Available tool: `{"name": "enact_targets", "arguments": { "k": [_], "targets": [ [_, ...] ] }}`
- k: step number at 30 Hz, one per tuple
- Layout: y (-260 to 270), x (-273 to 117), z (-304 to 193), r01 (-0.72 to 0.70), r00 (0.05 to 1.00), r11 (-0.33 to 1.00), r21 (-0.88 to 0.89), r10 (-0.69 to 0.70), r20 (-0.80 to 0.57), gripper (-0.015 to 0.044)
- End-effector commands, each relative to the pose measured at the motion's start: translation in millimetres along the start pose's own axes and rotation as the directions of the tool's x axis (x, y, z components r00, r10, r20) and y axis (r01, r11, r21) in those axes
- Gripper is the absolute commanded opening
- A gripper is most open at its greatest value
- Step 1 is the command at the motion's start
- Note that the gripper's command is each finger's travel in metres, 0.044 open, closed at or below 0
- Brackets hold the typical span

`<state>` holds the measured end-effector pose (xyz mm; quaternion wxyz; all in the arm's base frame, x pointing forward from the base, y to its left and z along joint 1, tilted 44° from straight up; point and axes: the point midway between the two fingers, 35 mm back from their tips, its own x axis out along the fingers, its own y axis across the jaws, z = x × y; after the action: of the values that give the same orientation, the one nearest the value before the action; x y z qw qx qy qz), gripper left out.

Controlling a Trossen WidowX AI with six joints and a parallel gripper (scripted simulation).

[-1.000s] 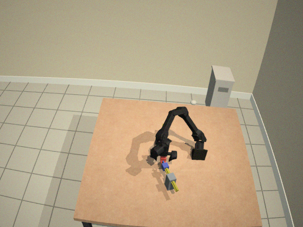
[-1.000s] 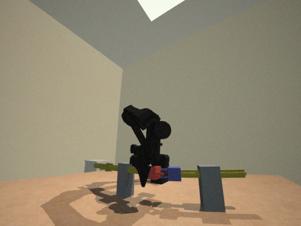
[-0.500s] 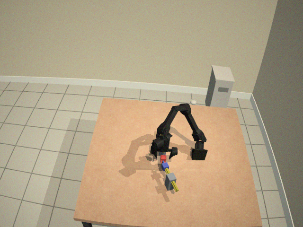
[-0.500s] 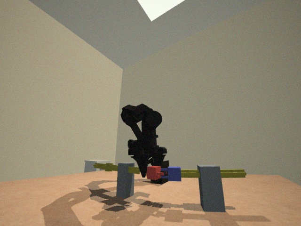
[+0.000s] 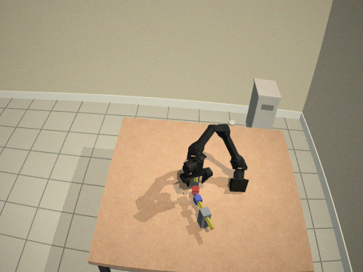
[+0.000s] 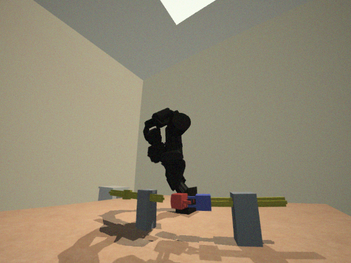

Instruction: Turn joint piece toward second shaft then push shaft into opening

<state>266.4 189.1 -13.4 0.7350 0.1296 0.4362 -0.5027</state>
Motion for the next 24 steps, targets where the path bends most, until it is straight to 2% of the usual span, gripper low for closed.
{"name": "enact_targets", "arguments": {
  "k": [1,9,18,24],
  "targets": [
    [1,-14,-2,-0.001,1.0,0.991,-0.13,0.001,0.001,0.044],
    [1,-45,-4,-0.003,1.0,0.918,-0.396,0.007,0.008,0.044],
    [-4,-79,-6,0.002,1.0,0.753,-0.658,0.012,0.017,0.044],
    [-5,-85,-6,0.004,1.0,0.718,-0.696,0.013,0.019,0.044]
  ]
}}
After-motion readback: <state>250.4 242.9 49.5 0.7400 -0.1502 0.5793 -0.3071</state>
